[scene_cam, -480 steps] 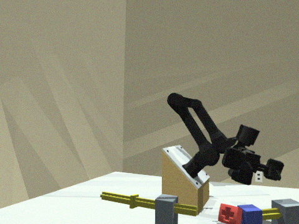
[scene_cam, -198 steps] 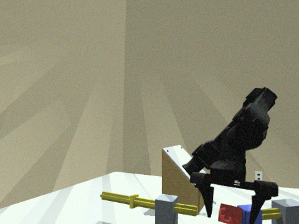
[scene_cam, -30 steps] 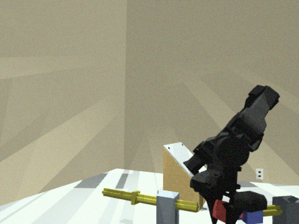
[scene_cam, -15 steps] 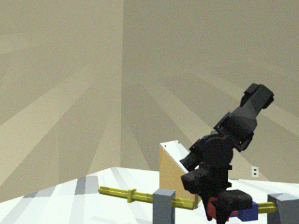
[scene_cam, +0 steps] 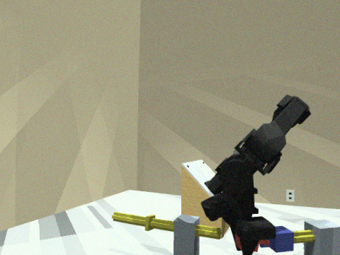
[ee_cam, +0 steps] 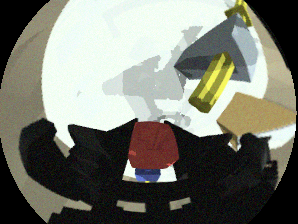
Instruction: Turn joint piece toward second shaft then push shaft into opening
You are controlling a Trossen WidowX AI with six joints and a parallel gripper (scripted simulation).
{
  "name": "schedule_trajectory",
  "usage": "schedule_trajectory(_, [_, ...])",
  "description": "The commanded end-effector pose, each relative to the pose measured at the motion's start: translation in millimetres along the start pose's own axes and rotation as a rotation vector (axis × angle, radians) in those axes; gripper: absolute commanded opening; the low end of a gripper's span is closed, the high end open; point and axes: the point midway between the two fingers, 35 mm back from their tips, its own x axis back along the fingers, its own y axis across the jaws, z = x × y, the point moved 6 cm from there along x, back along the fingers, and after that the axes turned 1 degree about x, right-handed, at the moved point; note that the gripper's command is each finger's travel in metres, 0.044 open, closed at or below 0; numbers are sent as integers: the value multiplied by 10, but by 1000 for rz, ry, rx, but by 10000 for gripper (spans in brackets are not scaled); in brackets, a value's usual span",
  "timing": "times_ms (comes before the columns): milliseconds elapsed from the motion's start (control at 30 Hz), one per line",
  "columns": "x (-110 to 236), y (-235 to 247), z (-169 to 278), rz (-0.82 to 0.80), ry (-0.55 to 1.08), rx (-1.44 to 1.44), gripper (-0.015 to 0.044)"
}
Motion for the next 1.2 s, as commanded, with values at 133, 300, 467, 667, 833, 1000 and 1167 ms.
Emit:
schedule_trajectory(133, [-25, -67, -27, -10, 48, -123, 0])
schedule_trajectory(300, [-40, -109, -37, -18, 74, -193, 0])
schedule_trajectory(467, [-56, -153, -45, -28, 102, -265, 0])
schedule_trajectory(667, [-79, -211, -51, -45, 138, -353, 0])
schedule_trajectory(833, [-103, -265, -52, -63, 173, -432, 0])
schedule_trajectory(1000, [-105, -270, -51, -68, 177, -444, 0])
schedule_trajectory(1167, [-106, -271, -50, -69, 177, -445, 0])
